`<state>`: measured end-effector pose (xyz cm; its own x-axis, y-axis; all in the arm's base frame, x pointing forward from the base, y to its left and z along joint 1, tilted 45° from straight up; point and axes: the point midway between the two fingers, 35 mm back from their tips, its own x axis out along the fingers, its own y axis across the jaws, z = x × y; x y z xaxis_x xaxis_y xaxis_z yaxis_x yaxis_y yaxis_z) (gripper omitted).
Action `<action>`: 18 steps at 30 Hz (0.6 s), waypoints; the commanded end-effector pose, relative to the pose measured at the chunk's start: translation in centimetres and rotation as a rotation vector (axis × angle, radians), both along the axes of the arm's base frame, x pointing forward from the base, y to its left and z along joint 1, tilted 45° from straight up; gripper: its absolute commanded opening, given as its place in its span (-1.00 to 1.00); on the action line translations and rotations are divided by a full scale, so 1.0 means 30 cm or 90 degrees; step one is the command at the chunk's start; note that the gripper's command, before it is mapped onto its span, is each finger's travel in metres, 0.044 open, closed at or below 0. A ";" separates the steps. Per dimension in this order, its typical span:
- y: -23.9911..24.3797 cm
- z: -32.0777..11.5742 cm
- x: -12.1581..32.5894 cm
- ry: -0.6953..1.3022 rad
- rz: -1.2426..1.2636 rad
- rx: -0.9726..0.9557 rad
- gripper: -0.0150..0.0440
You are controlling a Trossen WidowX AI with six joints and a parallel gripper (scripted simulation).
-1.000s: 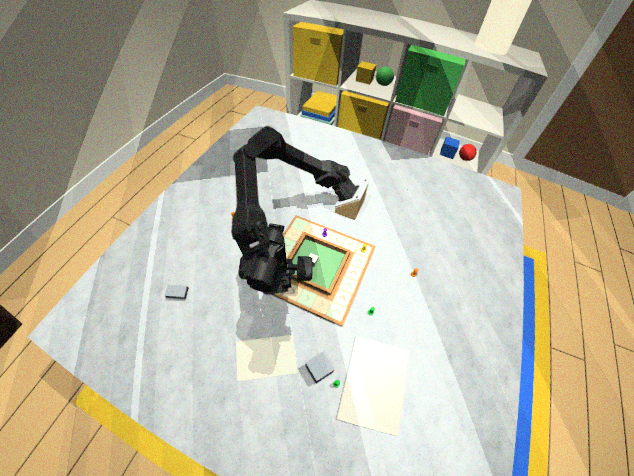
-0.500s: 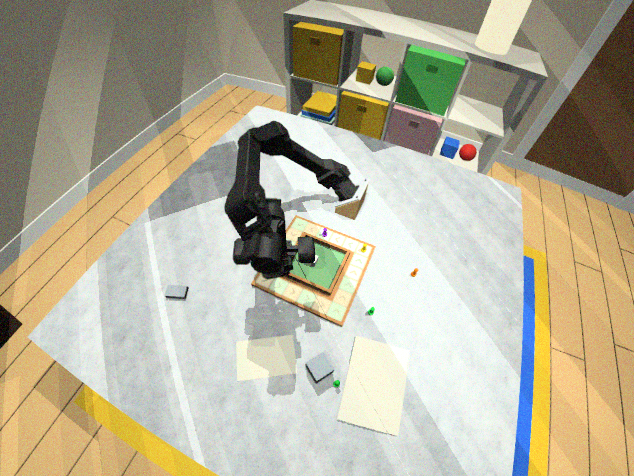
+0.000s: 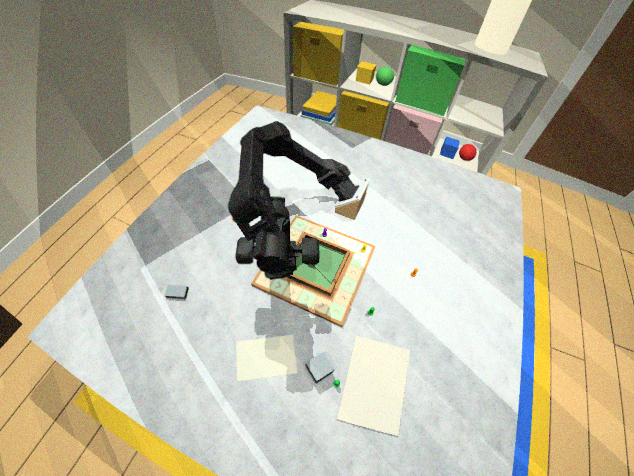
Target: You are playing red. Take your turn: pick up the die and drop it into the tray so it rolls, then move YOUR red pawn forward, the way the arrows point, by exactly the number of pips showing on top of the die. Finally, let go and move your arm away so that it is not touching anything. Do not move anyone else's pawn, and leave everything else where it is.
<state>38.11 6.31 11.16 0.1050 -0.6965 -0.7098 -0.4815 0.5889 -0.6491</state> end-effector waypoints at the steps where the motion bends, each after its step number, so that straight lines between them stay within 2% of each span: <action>1: -0.022 -0.102 0.003 -0.002 -0.019 0.002 -0.49; 6: -0.049 -0.195 0.006 -0.014 -0.038 0.006 -0.49; 18: -0.115 -0.265 0.014 -0.015 -0.039 0.005 -0.49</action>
